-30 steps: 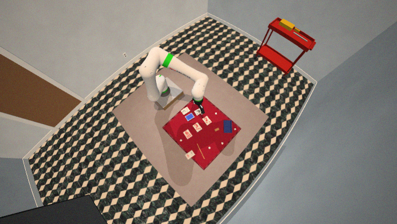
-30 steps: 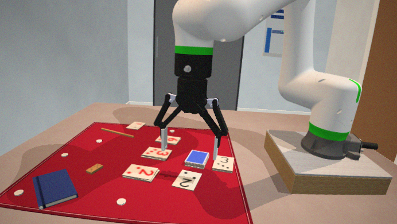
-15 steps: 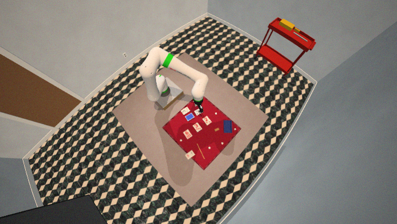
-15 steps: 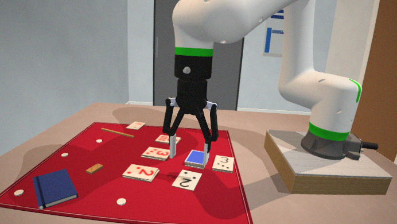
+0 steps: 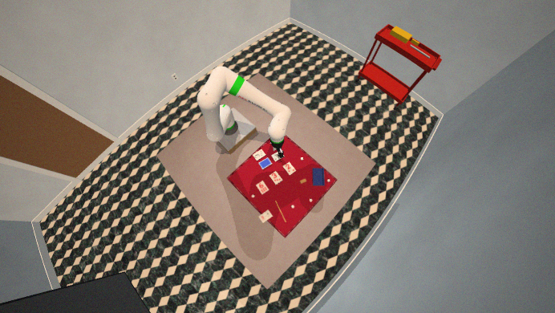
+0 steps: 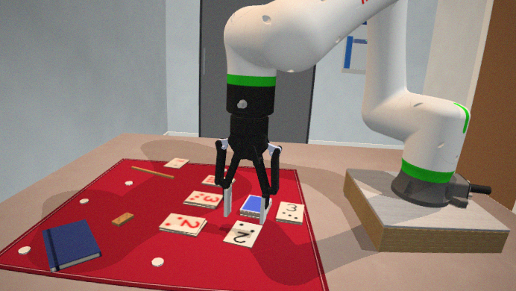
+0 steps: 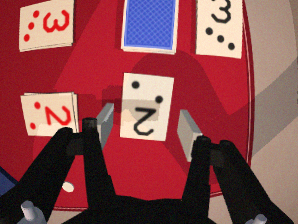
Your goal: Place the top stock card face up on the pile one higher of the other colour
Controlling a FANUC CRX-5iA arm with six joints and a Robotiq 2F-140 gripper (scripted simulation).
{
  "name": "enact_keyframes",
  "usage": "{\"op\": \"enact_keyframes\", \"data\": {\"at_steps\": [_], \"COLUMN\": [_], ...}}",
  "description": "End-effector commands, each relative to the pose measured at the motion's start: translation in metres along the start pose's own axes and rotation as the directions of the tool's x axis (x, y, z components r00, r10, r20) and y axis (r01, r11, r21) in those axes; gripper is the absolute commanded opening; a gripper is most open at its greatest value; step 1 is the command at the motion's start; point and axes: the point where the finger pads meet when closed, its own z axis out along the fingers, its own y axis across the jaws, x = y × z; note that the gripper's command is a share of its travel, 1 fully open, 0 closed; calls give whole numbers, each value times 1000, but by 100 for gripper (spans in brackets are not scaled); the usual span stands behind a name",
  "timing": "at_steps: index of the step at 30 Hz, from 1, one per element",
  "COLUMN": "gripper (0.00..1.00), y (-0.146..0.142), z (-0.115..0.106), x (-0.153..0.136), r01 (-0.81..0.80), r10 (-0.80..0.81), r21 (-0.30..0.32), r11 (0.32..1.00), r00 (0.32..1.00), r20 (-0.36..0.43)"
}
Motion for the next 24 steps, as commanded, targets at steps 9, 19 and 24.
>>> {"op": "enact_keyframes", "data": {"at_steps": [9,19,24], "gripper": [50,50,50], "y": [0,0,0], "z": [19,27,28], "x": [0,0,0], "r01": [0,0,0], "r10": [0,0,0], "r21": [0,0,0], "r11": [1000,1000,1000], "r00": [1000,1000,1000], "r20": [0,0,0]}}
